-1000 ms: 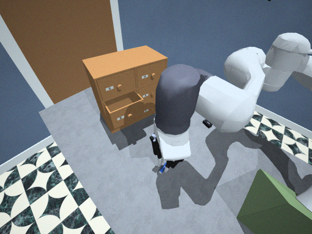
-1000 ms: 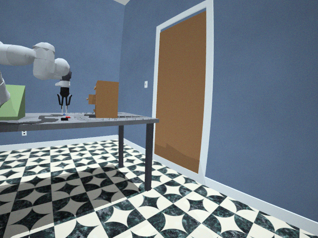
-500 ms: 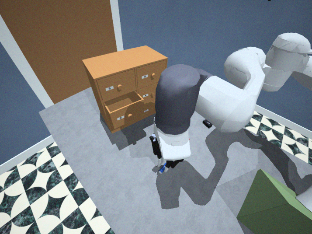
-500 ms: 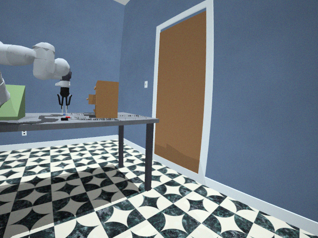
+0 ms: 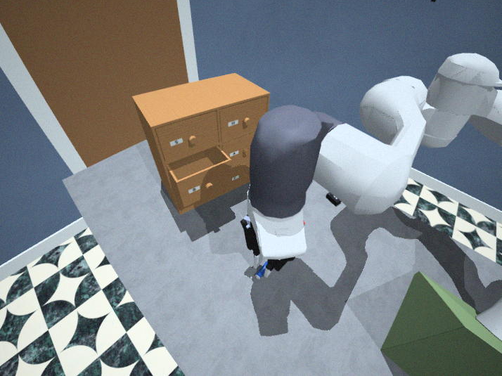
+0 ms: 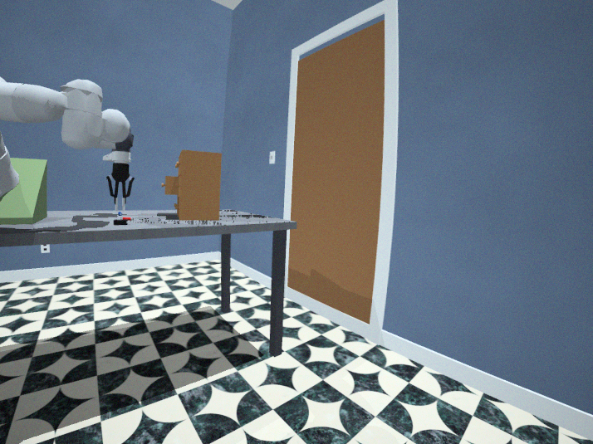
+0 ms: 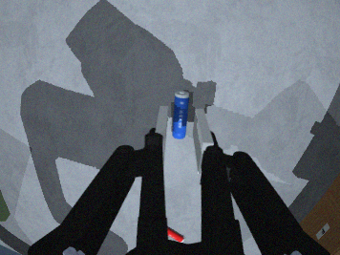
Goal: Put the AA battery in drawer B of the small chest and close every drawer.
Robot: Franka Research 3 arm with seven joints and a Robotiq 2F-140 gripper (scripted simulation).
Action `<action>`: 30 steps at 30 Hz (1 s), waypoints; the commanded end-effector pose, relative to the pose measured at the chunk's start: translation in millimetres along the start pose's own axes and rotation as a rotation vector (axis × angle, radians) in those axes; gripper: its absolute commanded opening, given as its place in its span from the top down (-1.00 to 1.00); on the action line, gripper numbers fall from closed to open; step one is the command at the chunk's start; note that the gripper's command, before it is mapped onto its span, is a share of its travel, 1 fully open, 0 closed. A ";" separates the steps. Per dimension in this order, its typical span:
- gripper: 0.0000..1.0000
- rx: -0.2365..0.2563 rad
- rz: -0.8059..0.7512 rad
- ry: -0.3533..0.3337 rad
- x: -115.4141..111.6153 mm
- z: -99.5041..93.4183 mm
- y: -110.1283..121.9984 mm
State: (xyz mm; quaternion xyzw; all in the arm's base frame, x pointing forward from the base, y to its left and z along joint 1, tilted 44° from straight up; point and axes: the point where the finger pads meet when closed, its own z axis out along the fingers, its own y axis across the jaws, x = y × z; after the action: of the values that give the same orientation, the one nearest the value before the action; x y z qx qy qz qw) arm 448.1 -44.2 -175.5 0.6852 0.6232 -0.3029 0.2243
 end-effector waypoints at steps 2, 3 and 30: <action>0.65 -0.001 -0.005 0.003 0.7 8.9 1.2; 0.65 -0.001 -0.005 0.003 0.7 11.1 1.2; 0.65 -0.001 -0.005 0.003 0.8 19.4 1.2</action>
State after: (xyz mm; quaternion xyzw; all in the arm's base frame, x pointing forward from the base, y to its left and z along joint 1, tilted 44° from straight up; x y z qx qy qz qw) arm 445.7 -56.4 -188.4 0.6853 0.6232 -0.3029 0.2243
